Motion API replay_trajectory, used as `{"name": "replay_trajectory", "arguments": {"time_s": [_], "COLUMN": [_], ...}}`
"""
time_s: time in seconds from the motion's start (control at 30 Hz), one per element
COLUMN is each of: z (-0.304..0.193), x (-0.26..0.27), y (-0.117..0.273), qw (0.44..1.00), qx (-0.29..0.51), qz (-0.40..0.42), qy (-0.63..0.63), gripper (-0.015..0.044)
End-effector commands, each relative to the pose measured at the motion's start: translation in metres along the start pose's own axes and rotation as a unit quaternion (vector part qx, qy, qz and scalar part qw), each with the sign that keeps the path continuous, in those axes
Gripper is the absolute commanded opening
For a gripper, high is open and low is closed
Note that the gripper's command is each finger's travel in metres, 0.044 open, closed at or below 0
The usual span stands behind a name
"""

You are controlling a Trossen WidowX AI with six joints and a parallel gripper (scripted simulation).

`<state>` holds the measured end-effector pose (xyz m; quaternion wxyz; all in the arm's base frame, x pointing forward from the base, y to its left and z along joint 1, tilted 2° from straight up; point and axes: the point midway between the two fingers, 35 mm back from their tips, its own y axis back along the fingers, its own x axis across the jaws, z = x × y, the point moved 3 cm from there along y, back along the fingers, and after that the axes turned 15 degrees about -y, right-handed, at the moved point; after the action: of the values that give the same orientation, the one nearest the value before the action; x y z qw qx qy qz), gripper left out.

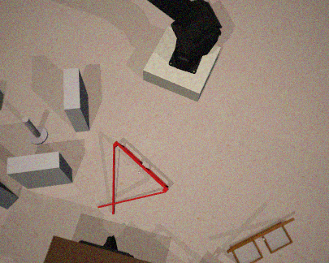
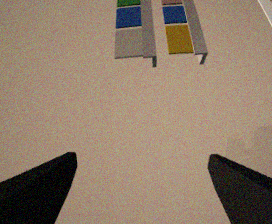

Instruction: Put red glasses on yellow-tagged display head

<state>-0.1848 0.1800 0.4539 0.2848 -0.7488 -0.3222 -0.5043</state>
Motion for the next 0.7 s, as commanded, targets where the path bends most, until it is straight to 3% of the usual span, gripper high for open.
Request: {"name": "replay_trajectory", "arguments": {"time_s": [0.0, 0.23, 0.33, 0.67], "z": [0.000, 0.000, 0.019, 0.159], "x": [0.000, 0.000, 0.002, 0.011], "y": [0.000, 0.000, -0.004, 0.014], "qw": [1.000, 1.000, 0.999, 0.940], "qx": [0.000, 0.000, -0.038, -0.279], "qz": [0.000, 0.000, -0.004, -0.087], "qy": [0.000, 0.000, 0.028, 0.176], "gripper": [0.0426, 0.0440, 0.0361, 0.0099]}}
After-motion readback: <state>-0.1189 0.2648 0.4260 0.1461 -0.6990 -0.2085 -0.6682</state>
